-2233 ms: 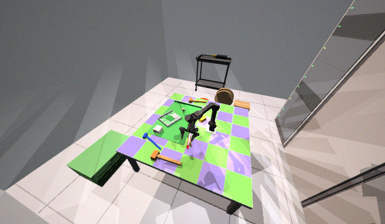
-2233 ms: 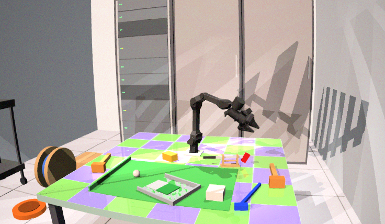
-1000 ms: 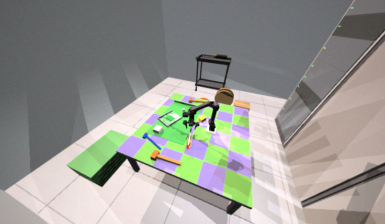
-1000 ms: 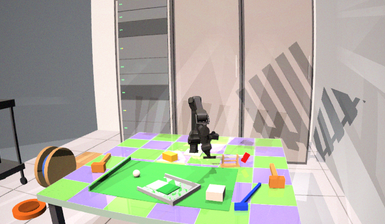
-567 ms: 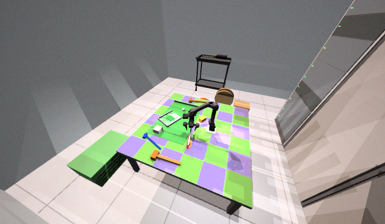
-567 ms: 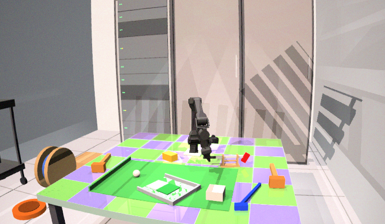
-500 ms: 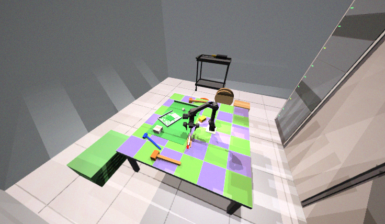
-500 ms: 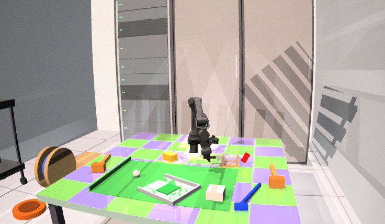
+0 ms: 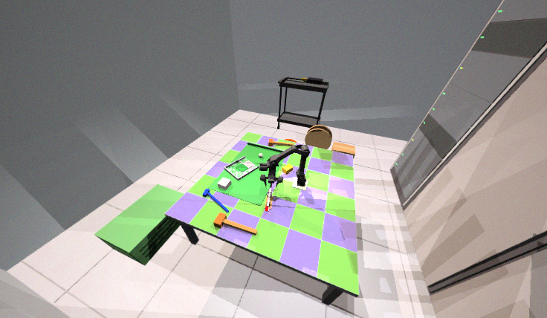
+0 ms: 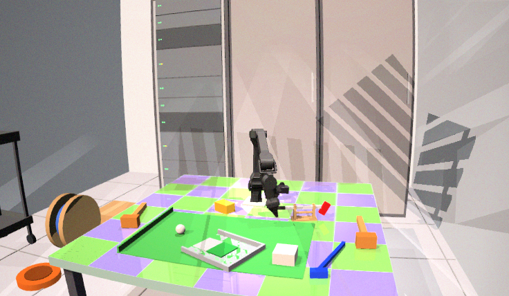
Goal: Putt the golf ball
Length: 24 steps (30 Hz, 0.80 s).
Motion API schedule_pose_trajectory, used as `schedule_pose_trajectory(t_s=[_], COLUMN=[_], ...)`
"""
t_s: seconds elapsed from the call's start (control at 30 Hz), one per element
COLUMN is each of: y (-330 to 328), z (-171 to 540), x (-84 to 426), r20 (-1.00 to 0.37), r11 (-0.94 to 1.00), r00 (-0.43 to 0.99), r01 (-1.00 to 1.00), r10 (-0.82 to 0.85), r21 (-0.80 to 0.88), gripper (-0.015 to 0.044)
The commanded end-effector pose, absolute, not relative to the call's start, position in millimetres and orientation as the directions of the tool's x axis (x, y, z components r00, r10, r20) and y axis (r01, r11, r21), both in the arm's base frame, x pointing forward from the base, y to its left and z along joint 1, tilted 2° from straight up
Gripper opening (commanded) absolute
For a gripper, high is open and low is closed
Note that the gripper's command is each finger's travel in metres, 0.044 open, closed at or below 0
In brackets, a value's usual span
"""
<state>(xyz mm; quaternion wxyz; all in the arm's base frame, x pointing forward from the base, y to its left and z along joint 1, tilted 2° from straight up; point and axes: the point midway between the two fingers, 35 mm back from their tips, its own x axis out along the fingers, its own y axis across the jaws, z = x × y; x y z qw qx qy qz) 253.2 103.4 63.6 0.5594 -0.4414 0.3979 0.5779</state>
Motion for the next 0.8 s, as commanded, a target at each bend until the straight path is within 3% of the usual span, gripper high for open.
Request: schedule_pose_trajectory(t_s=[0.0,0.33,0.57,0.77], y=[103,103,103,104], z=[64,64,65,86], x=[253,253,254,256], r20=[-0.955,-0.955,-0.955,-0.955], r11=[-0.057,-0.057,-0.057,-0.057], r00=[0.017,0.017,0.017,0.017], r01=[-0.998,-0.998,-0.998,-0.998], r10=[0.296,0.296,0.296,0.296], r21=[-0.035,-0.035,-0.035,-0.036], gripper=[0.0309,0.0046,0.0000,0.0000])
